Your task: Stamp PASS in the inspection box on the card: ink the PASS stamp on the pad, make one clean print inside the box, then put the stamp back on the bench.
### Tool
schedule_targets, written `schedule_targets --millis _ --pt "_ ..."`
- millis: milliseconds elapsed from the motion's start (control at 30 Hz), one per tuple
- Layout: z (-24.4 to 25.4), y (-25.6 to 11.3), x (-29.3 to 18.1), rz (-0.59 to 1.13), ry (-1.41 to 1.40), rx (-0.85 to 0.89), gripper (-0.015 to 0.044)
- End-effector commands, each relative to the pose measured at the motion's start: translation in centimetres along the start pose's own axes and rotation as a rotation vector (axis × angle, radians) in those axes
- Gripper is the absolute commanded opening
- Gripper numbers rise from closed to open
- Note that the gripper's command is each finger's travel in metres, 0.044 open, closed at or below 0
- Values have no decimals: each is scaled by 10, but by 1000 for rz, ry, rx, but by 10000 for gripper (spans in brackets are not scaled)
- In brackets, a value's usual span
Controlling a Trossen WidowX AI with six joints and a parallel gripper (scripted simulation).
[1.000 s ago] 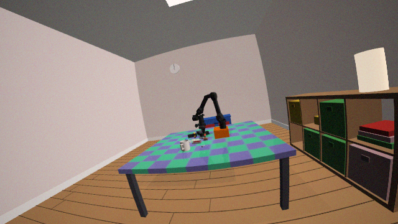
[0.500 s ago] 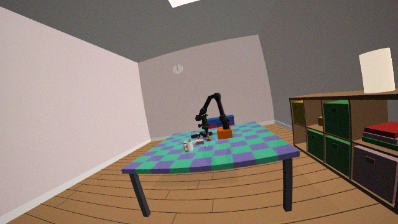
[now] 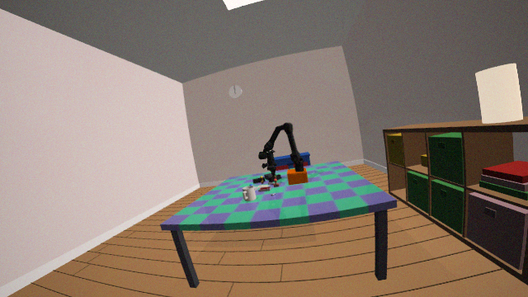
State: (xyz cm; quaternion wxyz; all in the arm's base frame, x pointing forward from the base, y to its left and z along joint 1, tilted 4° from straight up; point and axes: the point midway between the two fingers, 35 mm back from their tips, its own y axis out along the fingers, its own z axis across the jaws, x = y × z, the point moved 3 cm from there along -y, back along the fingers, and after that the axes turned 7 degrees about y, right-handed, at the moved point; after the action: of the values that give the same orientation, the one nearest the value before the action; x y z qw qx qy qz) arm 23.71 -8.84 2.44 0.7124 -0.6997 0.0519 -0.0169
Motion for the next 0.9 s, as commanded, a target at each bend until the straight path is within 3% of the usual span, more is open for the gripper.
schedule_targets --millis 0,867 --pt "-1 -4 1 -6 -1 -3 0" --pt "0 -17 0 -5 -1 -2 0"
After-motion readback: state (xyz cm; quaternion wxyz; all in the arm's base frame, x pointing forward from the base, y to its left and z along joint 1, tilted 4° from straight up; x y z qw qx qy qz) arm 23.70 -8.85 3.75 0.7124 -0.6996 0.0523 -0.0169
